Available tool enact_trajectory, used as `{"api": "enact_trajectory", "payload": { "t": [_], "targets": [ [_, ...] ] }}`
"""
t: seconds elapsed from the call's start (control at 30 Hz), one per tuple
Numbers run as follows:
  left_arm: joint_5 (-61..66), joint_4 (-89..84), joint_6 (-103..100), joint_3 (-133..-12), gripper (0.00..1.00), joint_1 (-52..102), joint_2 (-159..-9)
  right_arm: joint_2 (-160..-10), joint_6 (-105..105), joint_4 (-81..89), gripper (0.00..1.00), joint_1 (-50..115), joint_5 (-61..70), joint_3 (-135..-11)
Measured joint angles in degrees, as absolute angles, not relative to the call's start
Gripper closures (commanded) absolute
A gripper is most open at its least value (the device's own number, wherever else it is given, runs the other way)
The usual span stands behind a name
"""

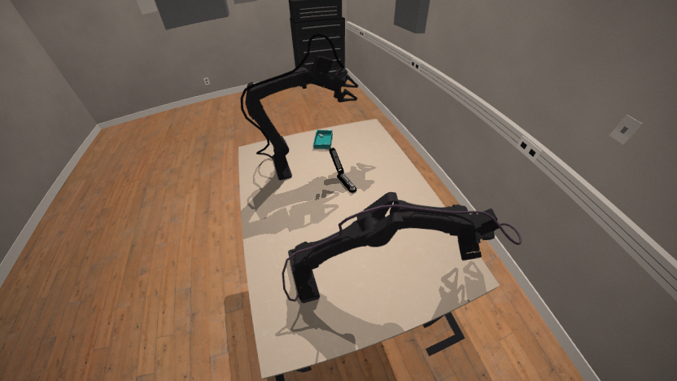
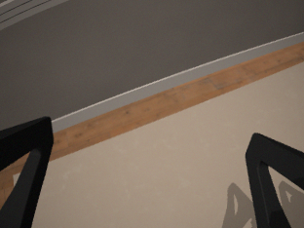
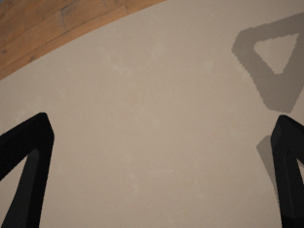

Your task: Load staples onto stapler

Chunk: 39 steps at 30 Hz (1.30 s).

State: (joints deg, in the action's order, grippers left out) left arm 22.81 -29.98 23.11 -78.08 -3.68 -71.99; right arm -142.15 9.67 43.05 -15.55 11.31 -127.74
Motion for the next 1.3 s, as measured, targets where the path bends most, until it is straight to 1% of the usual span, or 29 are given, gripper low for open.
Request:
{"api": "enact_trajectory", "payload": {
  "t": [0.63,0.8,1.07,1.2,1.3],
  "targets": [
    [22.7,-30.0,23.1,-78.1,0.00,-3.7,-72.0,-142.1,9.7,43.0,0.00,-15.6,11.3,-127.7],
    [19.8,-30.8,21.3,-76.4,0.00,-3.8,-71.3,-141.6,9.4,40.2,0.00,-14.8,10.3,-126.5],
    [11.8,-36.4,15.5,-64.8,0.00,-7.8,-65.3,-135.0,8.0,32.0,0.00,-2.5,8.4,-117.4],
    [9.4,-38.5,13.5,-62.1,0.00,-9.4,-64.1,-132.4,7.3,28.2,0.00,4.7,8.1,-115.0],
    [7.4,-39.1,11.8,-59.5,0.00,-11.3,-63.0,-129.1,6.6,24.3,0.00,9.8,7.0,-110.7]
  ]
}}
